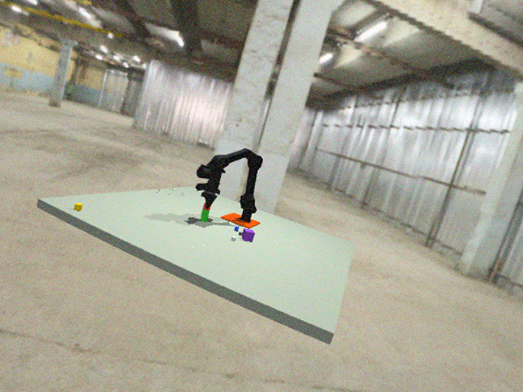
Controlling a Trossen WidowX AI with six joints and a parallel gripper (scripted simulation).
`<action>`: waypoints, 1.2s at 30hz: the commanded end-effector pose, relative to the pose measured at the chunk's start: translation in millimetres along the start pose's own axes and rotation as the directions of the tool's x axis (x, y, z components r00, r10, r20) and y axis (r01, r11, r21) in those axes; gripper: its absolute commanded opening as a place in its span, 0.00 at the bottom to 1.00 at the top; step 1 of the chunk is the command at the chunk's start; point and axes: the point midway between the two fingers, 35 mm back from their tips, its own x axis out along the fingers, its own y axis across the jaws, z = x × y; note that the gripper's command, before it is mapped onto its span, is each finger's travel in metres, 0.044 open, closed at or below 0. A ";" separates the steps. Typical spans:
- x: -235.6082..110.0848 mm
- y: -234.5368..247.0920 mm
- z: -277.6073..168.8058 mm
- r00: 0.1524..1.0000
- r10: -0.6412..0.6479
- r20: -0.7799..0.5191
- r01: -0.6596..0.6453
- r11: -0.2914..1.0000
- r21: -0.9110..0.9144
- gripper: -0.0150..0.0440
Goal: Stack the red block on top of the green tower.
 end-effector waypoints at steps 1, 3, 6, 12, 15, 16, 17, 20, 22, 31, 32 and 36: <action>0.3 -0.1 0.7 1.000 -0.001 0.004 0.001 1.000 0.000 0.25; 0.6 -0.1 0.7 1.000 -0.001 0.004 0.001 1.000 0.000 0.25; 1.0 -0.1 0.7 1.000 -0.001 0.004 0.001 1.000 0.000 0.25; 1.0 -0.1 0.7 1.000 -0.001 0.004 0.001 1.000 0.000 0.25; -1.0 -0.1 0.8 1.000 -0.001 0.004 0.001 1.000 0.000 0.25; -2.8 -0.1 0.8 1.000 -0.001 0.004 0.001 1.000 0.000 0.25; 0.5 0.1 0.1 1.000 0.000 0.000 0.000 1.000 0.000 0.30; 0.5 0.1 0.1 1.000 0.000 0.000 0.000 1.000 0.000 0.43; 0.5 0.1 0.1 1.000 0.000 0.000 0.000 1.000 0.000 0.52; 0.5 0.1 0.1 1.000 0.000 0.000 0.000 1.000 0.000 0.92; 0.5 0.1 0.1 1.000 0.000 0.000 0.000 1.000 0.000 0.97; 0.5 0.1 0.1 1.000 0.000 0.000 0.000 1.000 0.000 1.00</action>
